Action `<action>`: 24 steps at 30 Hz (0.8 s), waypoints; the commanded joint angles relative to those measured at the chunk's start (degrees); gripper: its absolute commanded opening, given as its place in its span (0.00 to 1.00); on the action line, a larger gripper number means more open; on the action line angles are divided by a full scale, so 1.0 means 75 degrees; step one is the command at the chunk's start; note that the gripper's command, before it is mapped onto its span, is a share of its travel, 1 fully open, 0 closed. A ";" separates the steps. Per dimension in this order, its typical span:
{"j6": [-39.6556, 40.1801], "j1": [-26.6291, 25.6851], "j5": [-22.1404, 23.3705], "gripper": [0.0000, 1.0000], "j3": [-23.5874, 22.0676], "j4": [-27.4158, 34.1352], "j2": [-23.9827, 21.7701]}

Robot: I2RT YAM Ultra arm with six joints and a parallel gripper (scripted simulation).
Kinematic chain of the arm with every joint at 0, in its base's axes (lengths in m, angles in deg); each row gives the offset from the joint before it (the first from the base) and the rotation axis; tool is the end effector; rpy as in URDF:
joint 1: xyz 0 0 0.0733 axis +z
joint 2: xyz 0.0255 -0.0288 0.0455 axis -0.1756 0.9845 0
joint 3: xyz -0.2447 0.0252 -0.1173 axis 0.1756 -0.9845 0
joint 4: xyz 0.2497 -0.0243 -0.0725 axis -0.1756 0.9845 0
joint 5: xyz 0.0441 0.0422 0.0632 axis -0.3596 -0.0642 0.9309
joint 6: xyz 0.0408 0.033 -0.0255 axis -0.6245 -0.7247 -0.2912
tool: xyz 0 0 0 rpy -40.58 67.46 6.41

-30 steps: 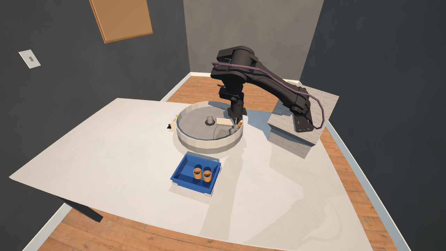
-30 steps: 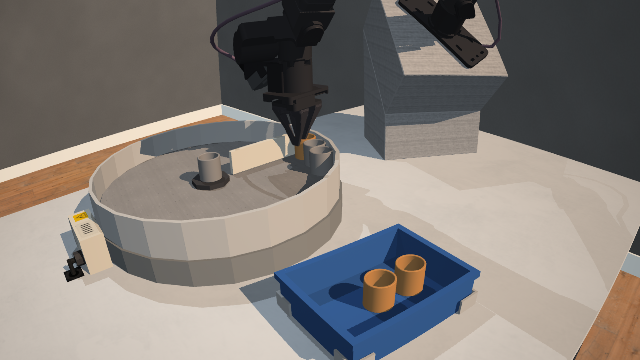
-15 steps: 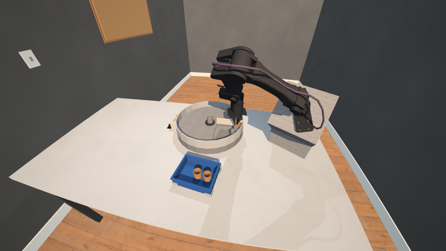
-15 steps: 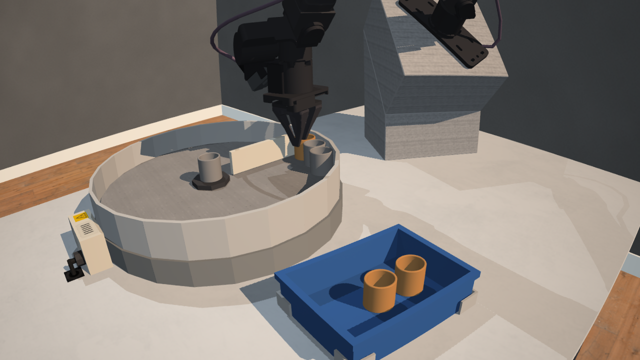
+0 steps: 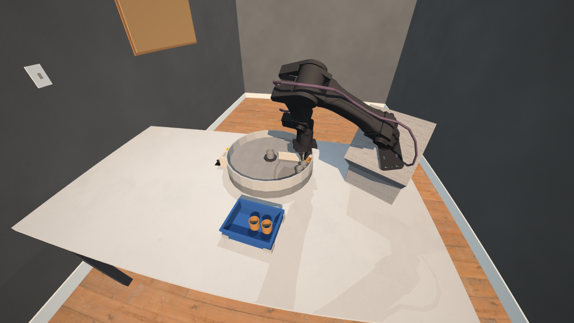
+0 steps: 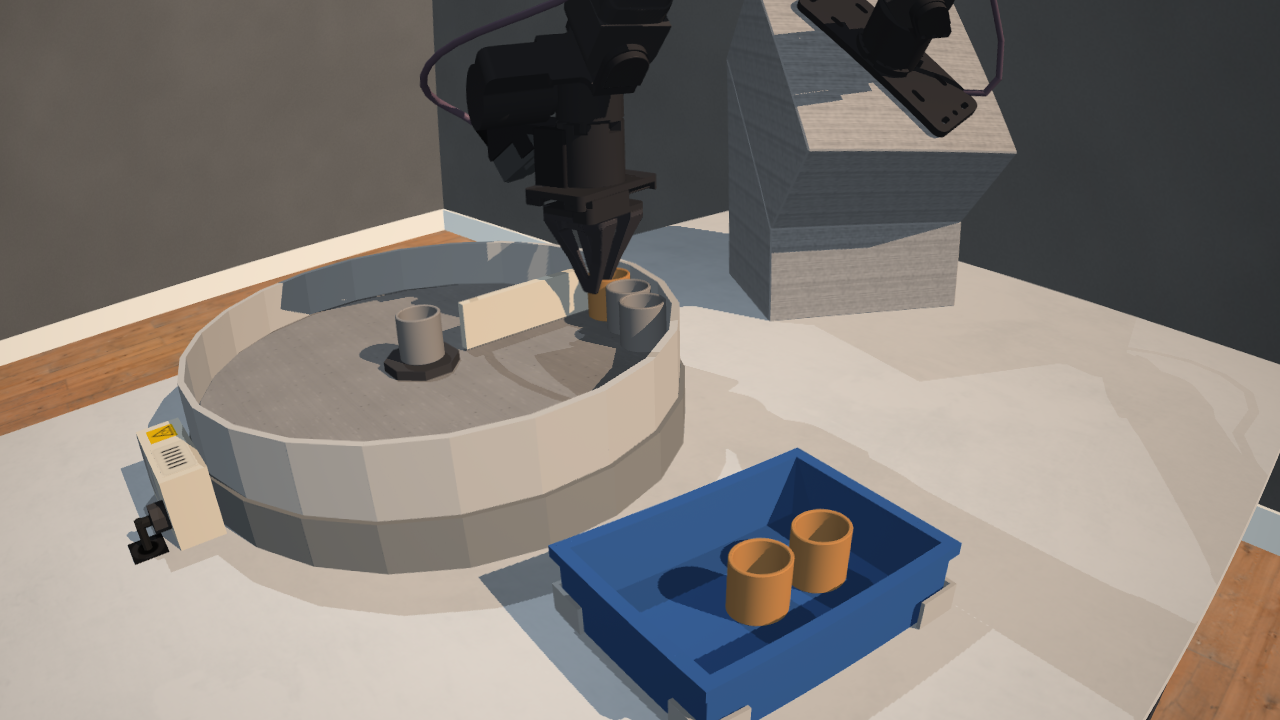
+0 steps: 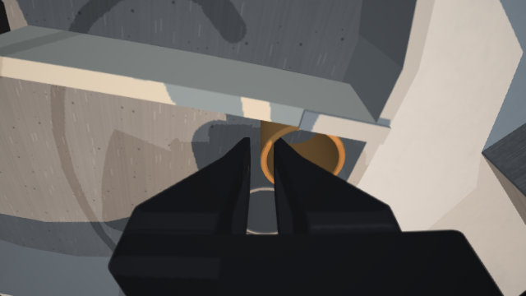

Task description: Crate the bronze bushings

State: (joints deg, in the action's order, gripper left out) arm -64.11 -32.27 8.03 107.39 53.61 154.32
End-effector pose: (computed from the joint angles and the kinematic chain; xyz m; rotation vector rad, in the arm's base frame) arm 0.3014 -0.0896 0.0028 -1.8007 -2.1479 -1.1859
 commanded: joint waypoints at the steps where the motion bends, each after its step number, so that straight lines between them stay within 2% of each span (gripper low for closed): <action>1: -0.0060 -0.0003 0.0019 0.13 -0.0205 -0.0162 0.0155; 19: -0.0060 -0.0003 0.0019 0.13 -0.0205 -0.0163 0.0155; 20: -0.0060 -0.0003 0.0019 0.00 -0.0205 -0.0163 0.0155; 24: -0.0050 -0.0011 0.0017 0.00 -0.0205 -0.0166 0.0157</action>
